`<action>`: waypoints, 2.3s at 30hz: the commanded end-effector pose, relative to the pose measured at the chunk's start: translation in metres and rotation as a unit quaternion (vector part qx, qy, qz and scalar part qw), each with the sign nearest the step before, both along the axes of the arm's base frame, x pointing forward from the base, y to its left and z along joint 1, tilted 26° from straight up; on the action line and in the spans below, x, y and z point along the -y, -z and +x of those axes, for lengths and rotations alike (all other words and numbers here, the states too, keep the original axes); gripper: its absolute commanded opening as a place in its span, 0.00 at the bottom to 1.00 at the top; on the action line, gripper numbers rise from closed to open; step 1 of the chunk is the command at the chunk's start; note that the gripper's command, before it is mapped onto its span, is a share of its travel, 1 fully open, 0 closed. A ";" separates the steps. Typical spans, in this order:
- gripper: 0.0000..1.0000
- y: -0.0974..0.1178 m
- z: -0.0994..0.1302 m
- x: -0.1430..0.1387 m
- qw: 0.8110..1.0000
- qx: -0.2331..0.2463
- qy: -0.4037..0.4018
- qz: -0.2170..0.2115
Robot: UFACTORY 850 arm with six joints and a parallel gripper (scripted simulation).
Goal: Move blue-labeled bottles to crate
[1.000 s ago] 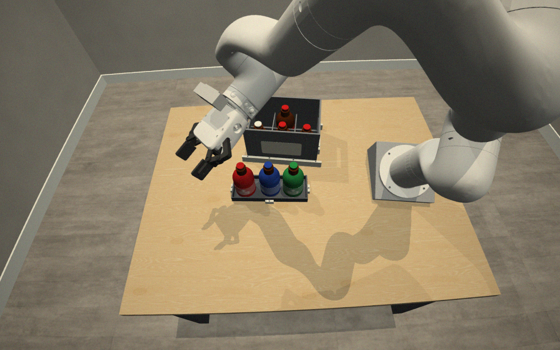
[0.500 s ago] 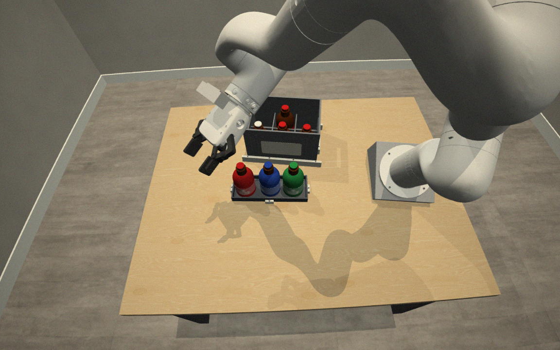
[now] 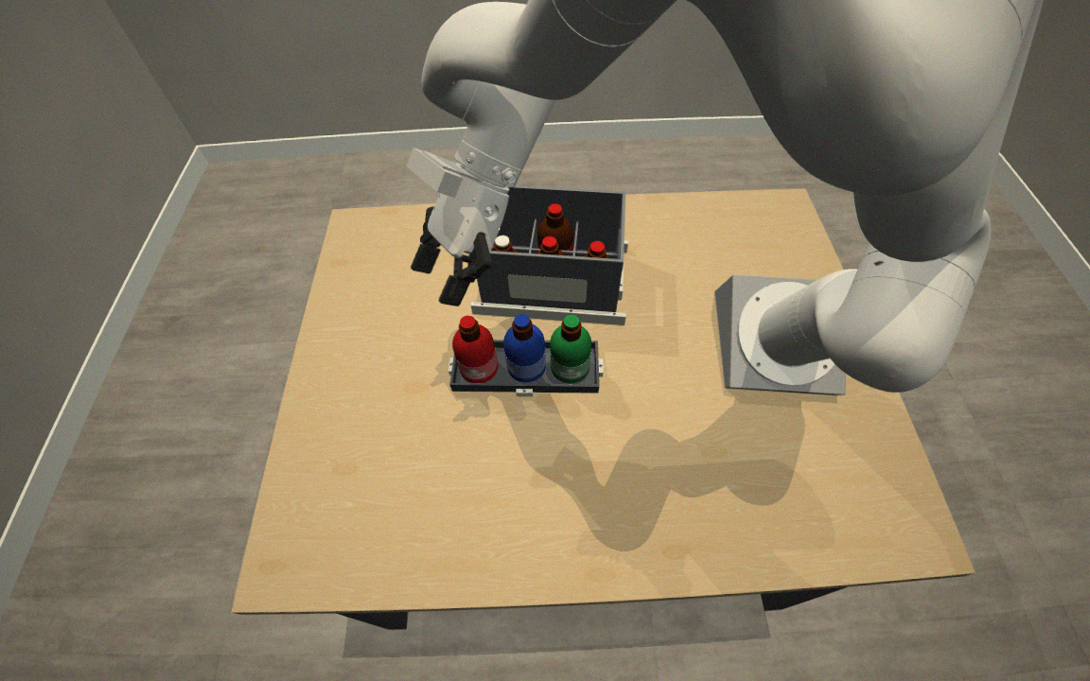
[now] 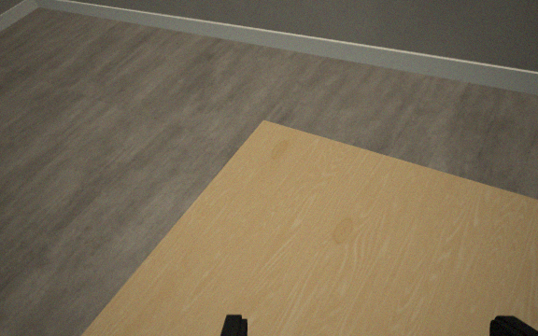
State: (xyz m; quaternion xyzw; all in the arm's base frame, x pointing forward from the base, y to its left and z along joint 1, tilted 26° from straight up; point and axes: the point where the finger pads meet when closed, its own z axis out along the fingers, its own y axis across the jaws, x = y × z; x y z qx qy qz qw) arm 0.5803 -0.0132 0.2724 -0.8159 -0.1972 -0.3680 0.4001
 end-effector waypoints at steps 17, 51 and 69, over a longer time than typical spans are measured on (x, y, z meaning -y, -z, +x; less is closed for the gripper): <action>1.00 0.112 -0.061 0.109 0.981 -0.099 -0.073 -0.151; 0.00 0.210 -0.142 0.253 0.925 -0.164 -0.148 -0.308; 0.00 0.210 -0.142 0.253 0.925 -0.164 -0.148 -0.308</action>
